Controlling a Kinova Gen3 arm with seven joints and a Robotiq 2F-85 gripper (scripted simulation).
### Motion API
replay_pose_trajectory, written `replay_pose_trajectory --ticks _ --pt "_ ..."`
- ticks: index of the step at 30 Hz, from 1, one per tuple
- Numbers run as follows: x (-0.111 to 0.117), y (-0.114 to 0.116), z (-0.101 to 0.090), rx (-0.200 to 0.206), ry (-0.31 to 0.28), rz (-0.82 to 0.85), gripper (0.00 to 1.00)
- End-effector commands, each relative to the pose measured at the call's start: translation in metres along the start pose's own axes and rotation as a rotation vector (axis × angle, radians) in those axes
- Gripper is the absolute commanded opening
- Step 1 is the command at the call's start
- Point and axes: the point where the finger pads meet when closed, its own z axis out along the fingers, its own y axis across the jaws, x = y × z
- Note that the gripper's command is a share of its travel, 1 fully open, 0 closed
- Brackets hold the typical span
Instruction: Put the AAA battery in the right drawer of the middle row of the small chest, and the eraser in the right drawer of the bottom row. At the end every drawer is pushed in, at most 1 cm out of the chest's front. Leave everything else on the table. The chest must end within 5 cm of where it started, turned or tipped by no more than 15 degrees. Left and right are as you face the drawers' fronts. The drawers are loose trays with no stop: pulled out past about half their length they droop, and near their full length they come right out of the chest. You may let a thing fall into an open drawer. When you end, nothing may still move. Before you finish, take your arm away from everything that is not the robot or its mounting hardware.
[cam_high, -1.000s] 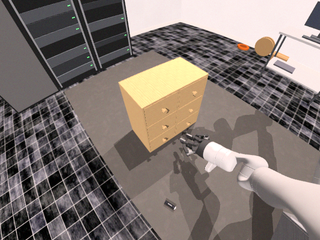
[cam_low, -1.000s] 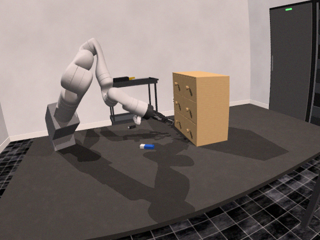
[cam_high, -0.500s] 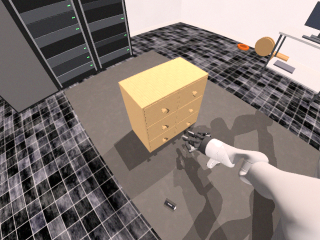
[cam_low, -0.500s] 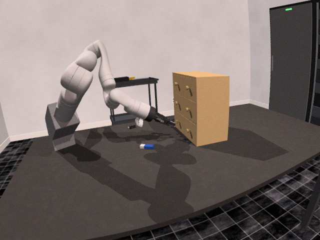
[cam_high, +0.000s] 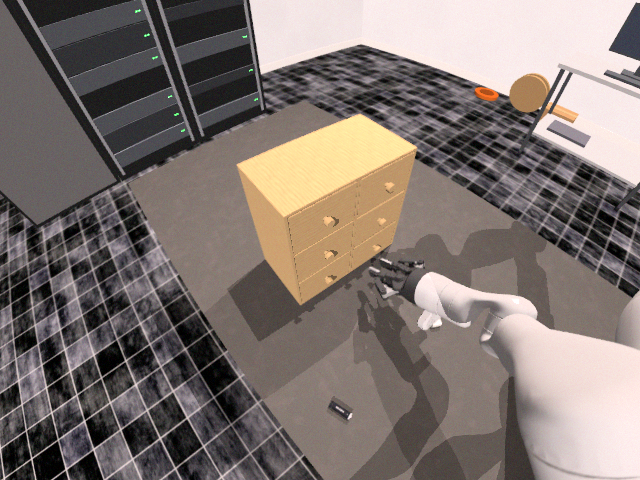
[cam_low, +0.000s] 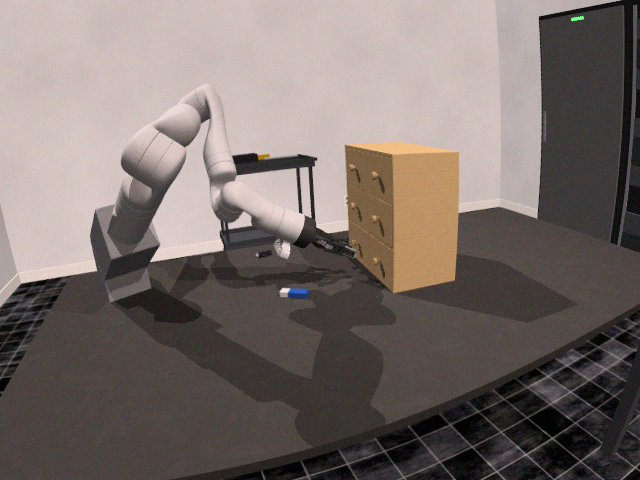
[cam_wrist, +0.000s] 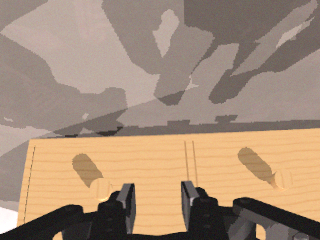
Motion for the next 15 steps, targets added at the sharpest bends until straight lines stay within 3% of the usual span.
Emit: replay_pose_trajectory --ticks 1,15 --pt "0.003 -0.008 0.002 0.008 0.005 0.004 0.33" --pt "0.005 -0.022 0.008 0.005 0.007 0.007 0.33"
